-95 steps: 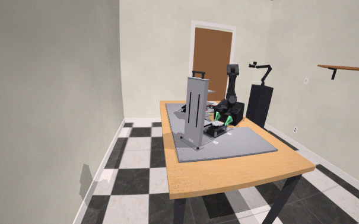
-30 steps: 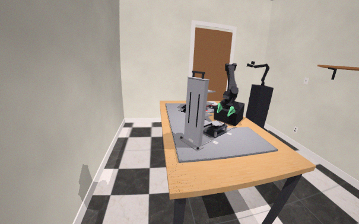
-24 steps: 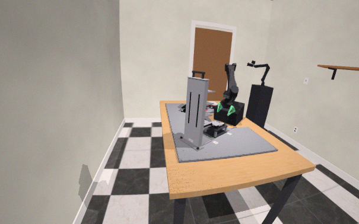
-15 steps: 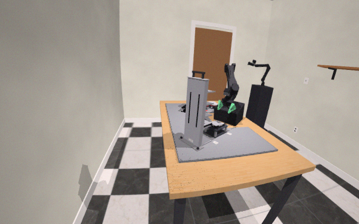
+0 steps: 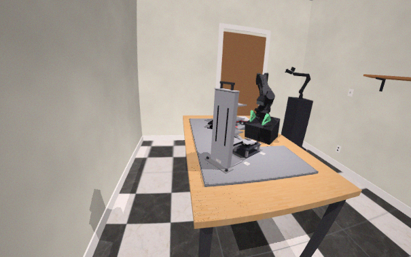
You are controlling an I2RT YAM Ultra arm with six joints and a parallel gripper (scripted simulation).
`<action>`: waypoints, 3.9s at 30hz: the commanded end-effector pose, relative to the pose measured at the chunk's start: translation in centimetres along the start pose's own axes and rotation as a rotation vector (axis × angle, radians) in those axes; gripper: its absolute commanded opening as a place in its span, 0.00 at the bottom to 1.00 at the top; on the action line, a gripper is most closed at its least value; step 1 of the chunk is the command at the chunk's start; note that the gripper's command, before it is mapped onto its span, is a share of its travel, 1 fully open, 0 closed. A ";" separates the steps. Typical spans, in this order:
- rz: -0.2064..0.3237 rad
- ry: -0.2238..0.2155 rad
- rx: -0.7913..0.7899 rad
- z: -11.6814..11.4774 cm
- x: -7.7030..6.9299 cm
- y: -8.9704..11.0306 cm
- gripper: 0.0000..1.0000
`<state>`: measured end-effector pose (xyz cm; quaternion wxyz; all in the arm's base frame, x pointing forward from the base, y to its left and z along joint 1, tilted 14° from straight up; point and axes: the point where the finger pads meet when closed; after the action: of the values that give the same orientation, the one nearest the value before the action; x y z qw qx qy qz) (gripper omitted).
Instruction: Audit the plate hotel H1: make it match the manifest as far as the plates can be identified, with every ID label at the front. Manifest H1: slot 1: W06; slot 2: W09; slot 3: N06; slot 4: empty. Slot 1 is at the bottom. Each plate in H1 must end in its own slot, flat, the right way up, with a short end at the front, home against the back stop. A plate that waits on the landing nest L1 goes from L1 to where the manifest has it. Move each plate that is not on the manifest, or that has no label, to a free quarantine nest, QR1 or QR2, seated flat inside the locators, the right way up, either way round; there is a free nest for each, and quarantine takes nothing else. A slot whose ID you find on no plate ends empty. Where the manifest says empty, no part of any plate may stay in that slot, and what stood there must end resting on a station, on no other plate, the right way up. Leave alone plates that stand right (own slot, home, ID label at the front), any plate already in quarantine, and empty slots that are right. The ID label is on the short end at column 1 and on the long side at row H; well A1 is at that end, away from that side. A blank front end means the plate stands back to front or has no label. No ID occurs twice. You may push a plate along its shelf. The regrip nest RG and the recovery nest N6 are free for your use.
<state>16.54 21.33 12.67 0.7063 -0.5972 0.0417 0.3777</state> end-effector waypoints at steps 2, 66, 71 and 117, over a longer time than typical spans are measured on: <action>-0.019 0.001 0.012 0.4 -1.5 -1.8 1.00; 0.445 -0.241 -0.859 14.6 0.2 -2.7 1.00; 0.497 -0.272 -0.959 16.2 0.6 -2.6 1.00; 0.773 -0.421 -1.474 17.3 3.5 -0.6 1.00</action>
<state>12.35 37.73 16.71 -0.0568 -0.7658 -0.1356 0.6260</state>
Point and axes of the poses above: the point where the finger pads meet when closed, its own x axis out along the fingers, its own z axis across the jaws, y = z × x, and after that the axes turned 15 degrees about x, right-handed
